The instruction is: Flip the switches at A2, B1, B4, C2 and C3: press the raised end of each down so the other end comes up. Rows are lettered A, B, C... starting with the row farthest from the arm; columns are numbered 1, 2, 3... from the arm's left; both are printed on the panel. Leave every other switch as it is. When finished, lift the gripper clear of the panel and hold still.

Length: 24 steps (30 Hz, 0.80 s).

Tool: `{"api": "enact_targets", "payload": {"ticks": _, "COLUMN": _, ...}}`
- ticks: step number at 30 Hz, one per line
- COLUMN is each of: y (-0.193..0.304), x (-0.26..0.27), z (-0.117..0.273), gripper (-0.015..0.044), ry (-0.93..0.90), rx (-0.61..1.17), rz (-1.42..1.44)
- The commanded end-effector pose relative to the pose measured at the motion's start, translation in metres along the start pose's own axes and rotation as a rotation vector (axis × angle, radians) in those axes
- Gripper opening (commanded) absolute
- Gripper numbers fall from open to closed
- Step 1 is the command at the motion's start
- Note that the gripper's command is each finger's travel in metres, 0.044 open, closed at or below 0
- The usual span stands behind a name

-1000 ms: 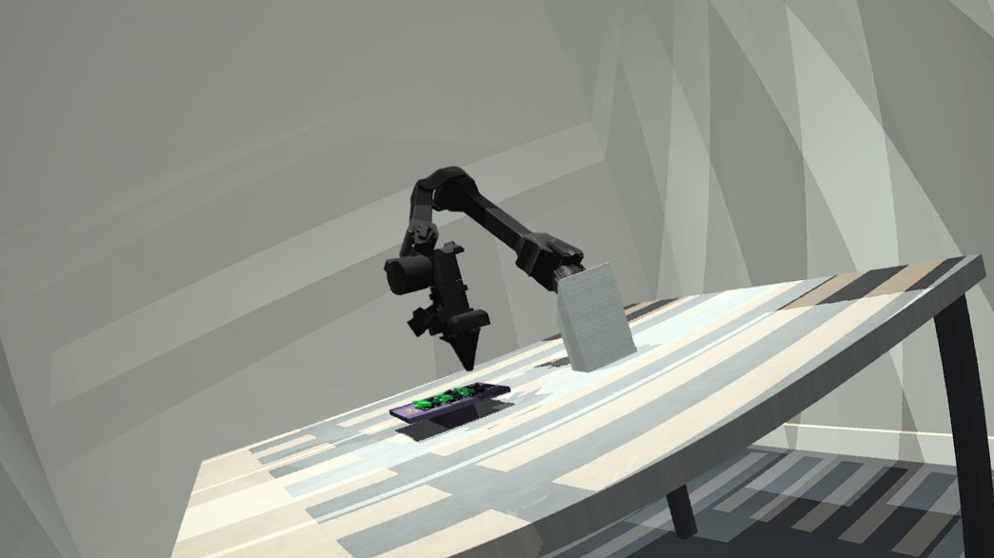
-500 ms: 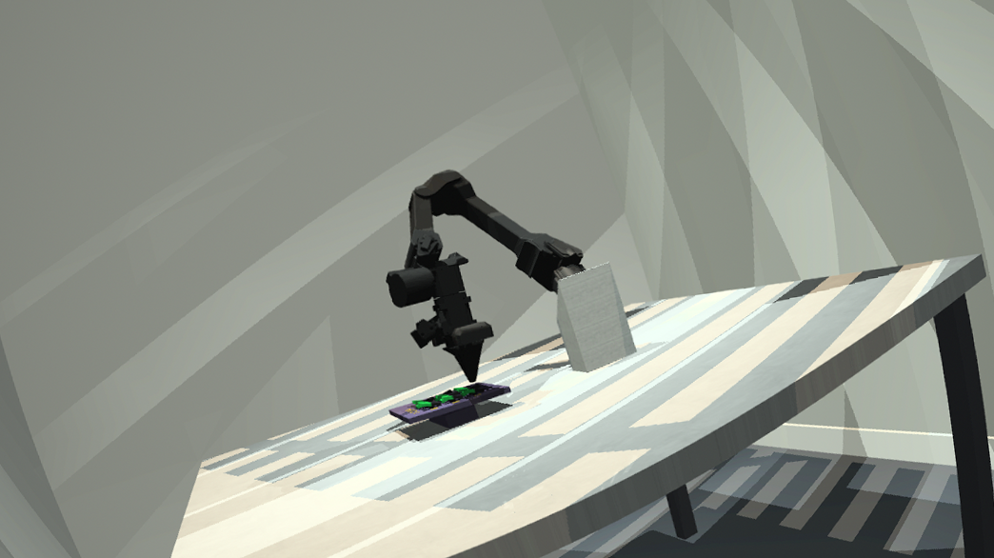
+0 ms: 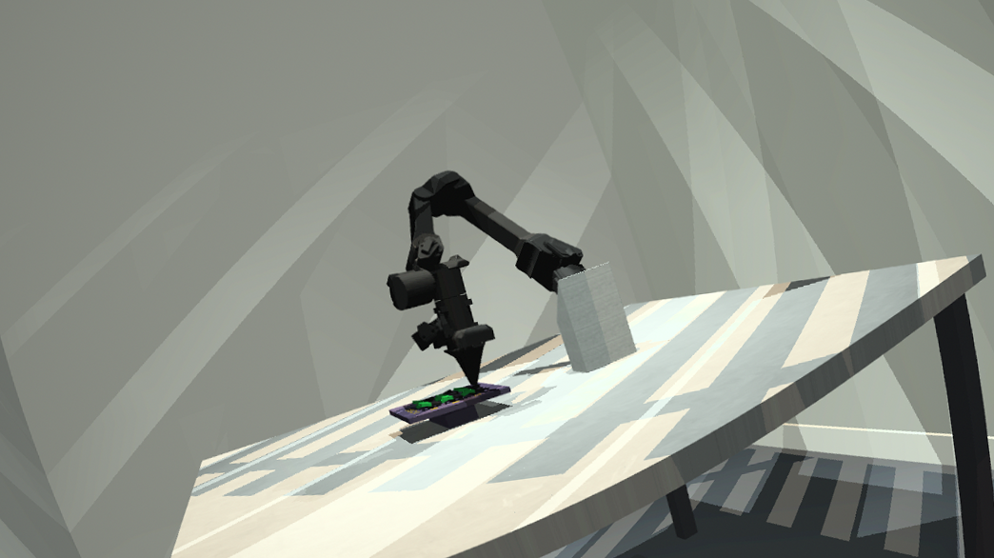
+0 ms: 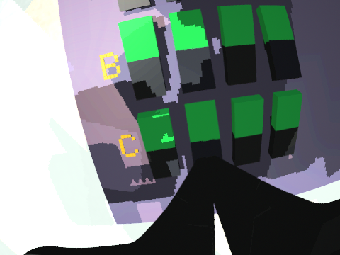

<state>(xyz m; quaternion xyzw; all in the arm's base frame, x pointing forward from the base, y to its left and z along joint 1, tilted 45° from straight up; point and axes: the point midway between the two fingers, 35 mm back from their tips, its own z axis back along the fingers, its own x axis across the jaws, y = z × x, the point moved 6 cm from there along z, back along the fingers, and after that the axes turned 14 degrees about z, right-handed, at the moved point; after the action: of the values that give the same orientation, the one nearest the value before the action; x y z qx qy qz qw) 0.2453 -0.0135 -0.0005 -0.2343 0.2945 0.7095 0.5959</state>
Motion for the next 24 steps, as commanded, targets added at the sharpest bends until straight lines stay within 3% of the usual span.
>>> {"api": "enact_targets", "payload": {"ticks": 1, "y": -0.0001, "x": -0.0005, "z": -0.0002, "gripper": 0.0, "ry": 0.006, "rx": -0.001, "rz": 0.003}}
{"api": "enact_targets", "payload": {"ticks": 24, "y": 0.0, "x": -0.0005, "z": -0.0027, "gripper": 0.0, "ry": 0.006, "rx": -0.001, "rz": 0.003}}
